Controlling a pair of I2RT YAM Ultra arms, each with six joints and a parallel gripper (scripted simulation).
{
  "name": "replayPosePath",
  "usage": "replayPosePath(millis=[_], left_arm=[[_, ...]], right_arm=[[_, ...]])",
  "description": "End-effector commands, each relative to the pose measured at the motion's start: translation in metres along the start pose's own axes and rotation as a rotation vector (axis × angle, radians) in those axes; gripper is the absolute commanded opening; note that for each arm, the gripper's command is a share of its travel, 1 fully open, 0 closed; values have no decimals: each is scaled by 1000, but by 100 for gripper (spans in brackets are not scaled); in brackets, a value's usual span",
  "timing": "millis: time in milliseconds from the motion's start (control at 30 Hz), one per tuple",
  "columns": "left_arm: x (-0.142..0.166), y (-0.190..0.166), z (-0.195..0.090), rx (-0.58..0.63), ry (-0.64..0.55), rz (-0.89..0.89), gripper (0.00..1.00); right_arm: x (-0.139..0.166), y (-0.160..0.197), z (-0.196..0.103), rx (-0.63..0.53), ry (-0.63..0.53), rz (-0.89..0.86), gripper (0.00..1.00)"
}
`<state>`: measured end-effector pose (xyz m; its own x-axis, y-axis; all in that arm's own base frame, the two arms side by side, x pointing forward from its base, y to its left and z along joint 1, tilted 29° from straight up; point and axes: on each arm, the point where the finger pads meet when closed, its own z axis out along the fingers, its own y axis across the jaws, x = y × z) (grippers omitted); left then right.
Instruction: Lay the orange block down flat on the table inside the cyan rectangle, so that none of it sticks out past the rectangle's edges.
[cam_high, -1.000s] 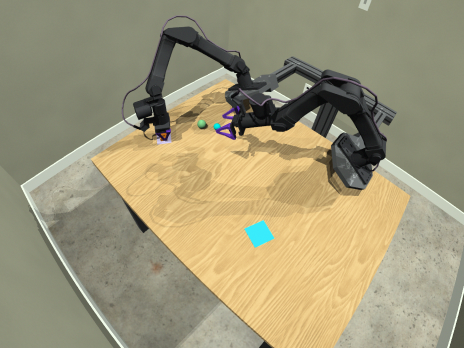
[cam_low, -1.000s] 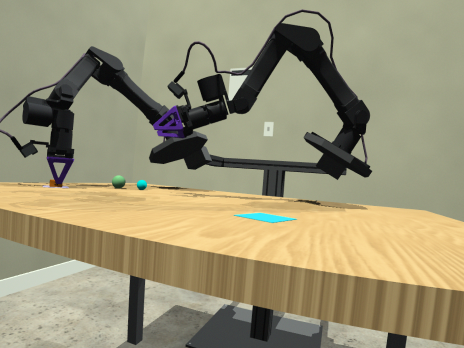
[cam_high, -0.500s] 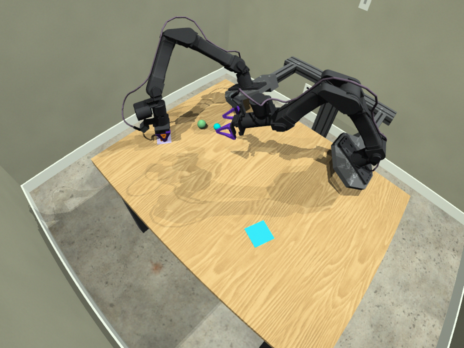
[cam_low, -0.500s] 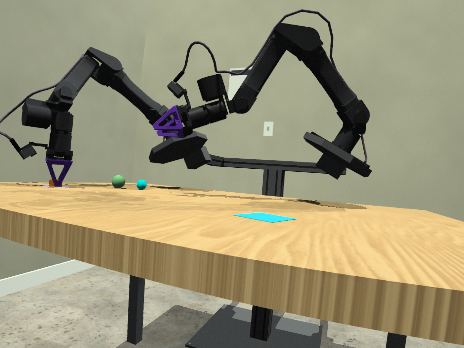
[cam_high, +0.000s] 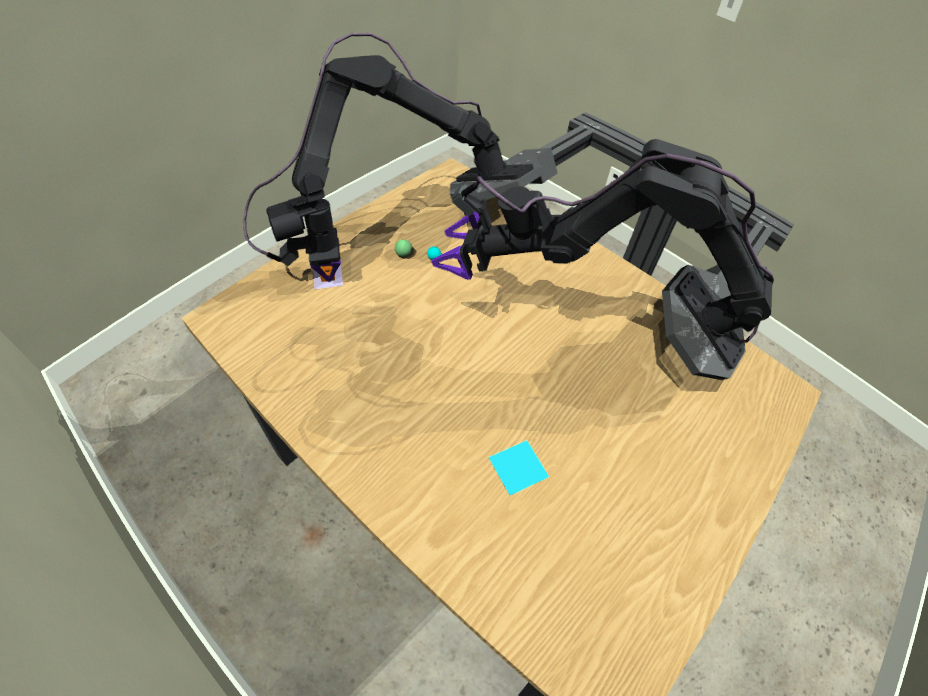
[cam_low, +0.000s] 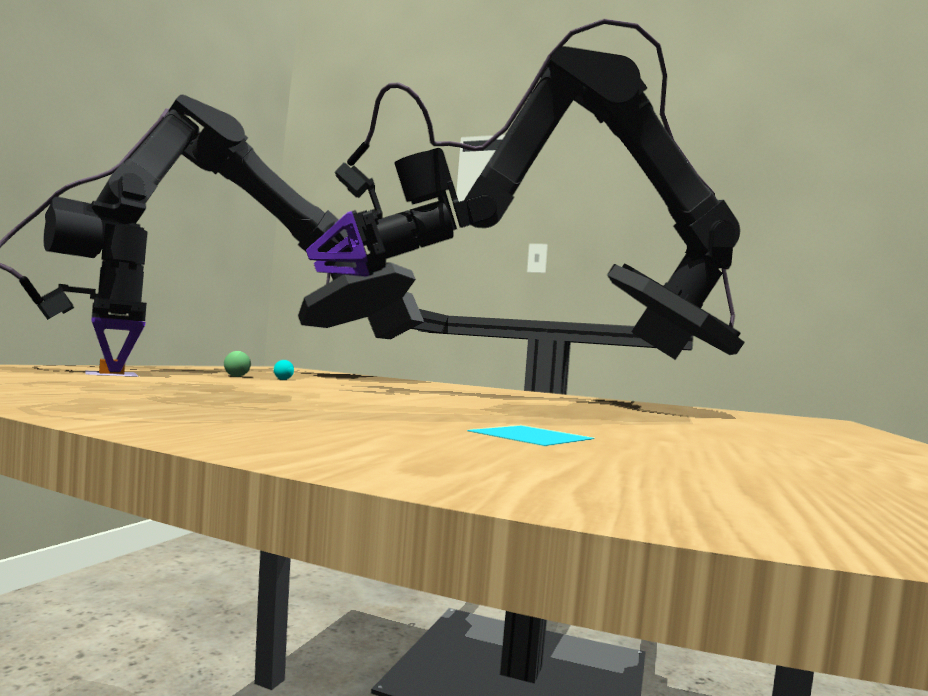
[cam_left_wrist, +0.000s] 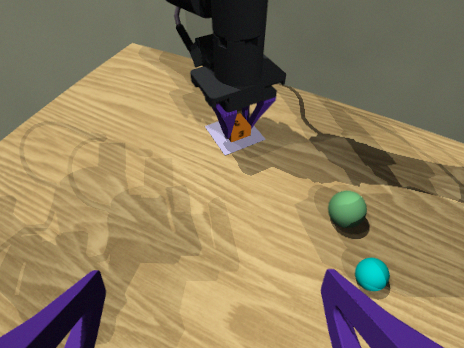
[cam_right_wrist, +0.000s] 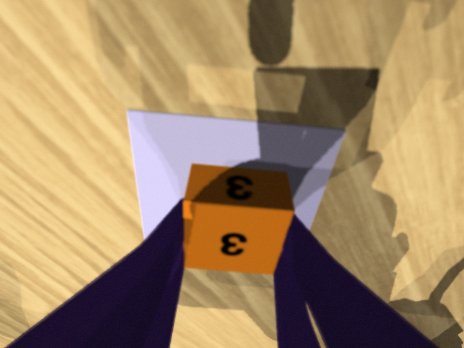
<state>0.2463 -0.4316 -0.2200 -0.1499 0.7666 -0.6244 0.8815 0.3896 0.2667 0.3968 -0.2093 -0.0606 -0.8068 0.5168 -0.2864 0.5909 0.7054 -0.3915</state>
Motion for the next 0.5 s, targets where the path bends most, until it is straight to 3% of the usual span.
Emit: replayPosePath(millis=[0, 100, 133, 200, 233, 267, 300, 367, 467], left_arm=[[-9, -1, 2, 6, -23, 5, 100], [-9, -1, 2, 6, -23, 5, 100], [-9, -1, 2, 6, -23, 5, 100], [-9, -1, 2, 6, -23, 5, 100], [-9, -1, 2, 6, -23, 5, 100], [-9, -1, 2, 6, -23, 5, 100], [-9, -1, 2, 6, -23, 5, 100], [-9, -1, 2, 6, -23, 5, 100], [-9, -1, 2, 6, -23, 5, 100]], right_arm=[[-3, 3, -4, -7, -14, -5, 30], [-1, 3, -2, -12, -14, -11, 26], [-1, 3, -2, -12, -14, -11, 14], [-1, 3, -2, -12, -14, -11, 14], [-1, 3, -2, -12, -14, -11, 3], [-1, 3, -2, -12, -14, -11, 0], [-1, 3, -2, -12, -14, -11, 0], [0, 3, -5, -11, -8, -10, 23], [-3, 2, -22, -6, -14, -4, 27]])
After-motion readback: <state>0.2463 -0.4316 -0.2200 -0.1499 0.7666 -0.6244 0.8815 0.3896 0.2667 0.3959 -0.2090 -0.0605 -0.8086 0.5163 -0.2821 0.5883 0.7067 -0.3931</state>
